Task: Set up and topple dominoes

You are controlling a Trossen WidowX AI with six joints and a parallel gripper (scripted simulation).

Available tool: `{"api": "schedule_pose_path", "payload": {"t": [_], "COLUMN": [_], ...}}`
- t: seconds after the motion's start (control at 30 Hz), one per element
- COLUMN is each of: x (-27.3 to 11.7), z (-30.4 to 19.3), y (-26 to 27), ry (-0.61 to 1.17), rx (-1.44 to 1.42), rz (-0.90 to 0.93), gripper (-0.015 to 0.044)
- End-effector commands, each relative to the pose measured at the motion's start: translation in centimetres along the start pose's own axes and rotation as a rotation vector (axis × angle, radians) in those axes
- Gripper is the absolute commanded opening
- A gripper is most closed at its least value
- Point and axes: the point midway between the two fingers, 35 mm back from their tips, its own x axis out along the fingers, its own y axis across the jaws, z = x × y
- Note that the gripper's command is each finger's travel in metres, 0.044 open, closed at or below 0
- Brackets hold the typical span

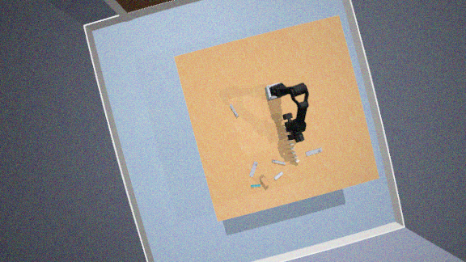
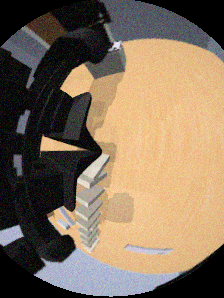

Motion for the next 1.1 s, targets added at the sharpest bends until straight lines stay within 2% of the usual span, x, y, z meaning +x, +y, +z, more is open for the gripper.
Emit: {"api": "schedule_pose_path", "payload": {"t": [0.0,0.1,0.33,1.07], "x": [-1.2,-2.7,-5.8,-5.9], "z": [-0.7,-1.5,-0.1,0.0], "y": [-1.2,-2.5,-2.6,-2.5], "ry": [0.01,0.021,0.003,0.002], "rx": [0.021,0.044,-0.005,-0.007], "rz": [-0.063,-0.121,-0.003,0.001], "gripper": [0.0,0.0,0.0,0.0]}}
